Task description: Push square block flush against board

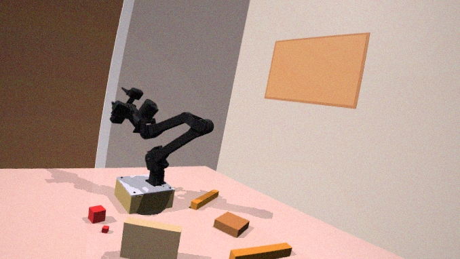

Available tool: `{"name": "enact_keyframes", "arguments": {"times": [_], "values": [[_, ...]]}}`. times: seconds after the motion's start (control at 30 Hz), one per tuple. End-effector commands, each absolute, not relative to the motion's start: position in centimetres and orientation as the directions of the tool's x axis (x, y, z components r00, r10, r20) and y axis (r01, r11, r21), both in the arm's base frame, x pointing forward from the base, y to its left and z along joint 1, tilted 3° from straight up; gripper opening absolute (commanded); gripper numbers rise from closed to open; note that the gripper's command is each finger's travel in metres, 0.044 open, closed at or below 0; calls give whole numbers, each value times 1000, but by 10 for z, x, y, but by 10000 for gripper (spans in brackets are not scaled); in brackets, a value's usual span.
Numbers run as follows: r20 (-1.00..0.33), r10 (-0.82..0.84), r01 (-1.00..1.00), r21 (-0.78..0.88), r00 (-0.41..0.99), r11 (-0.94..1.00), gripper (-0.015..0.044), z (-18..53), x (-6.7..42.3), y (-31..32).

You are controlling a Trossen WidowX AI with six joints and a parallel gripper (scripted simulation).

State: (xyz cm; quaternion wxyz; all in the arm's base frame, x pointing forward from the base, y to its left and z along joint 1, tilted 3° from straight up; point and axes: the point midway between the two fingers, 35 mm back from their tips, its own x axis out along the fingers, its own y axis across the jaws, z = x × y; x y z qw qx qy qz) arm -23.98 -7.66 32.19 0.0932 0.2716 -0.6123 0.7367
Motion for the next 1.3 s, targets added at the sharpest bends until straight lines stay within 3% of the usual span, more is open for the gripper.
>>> {"name": "enact_keyframes", "arguments": {"times": [0.0, 0.47, 0.87, 1.27], "values": [[514, -195, -470, -851, -835, -233, 374, 322, -240, -77], [334, -450, -168, -914, -828, -369, 6, 316, -252, -161], [113, -687, 199, -912, -718, -358, 0, 297, -232, -255], [-134, -849, 538, -820, -511, -195, 0, 271, -175, -341]]}}
